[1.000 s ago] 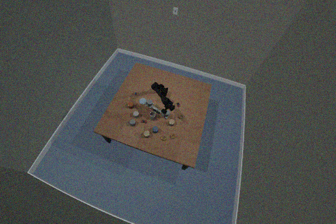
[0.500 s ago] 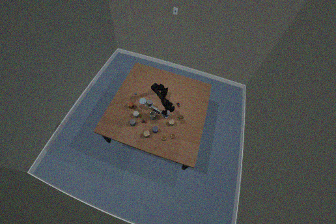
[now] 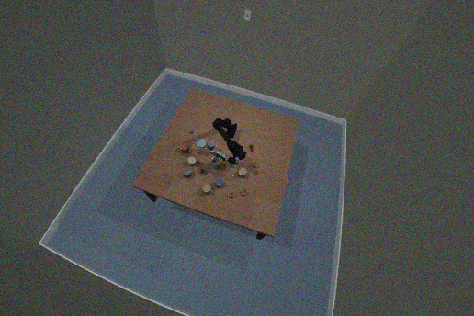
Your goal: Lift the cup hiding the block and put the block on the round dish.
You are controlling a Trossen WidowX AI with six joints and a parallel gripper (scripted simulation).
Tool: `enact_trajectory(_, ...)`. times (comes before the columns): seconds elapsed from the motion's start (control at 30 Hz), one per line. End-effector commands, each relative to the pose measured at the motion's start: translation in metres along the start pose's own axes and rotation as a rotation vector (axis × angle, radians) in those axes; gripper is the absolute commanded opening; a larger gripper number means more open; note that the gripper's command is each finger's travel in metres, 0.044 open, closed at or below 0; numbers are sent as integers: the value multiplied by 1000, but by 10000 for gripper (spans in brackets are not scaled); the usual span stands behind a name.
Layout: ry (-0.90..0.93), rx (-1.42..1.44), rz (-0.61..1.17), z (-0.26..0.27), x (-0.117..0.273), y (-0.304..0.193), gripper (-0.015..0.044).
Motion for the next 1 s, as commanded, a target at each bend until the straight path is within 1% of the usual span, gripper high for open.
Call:
enact_trajectory(0.0,1,5,7,0,-8,0,440)
enact_trajectory(0.73,0,5,10,1,-41,-1,440)
enact_trajectory(0.83,0,5,10,1,-41,-1,361)
enact_trajectory(0.97,0,5,10,1,-41,-1,335)
Point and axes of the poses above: the point midway between the two fingers, 35 mm back from their tips, its own x axis back along the fingers, its own z axis across the jaws, y = z × x, the point moved 10 cm from there along x, back along the fingers, and after that the axes turned 8 degrees about x, right-handed, at the moved point
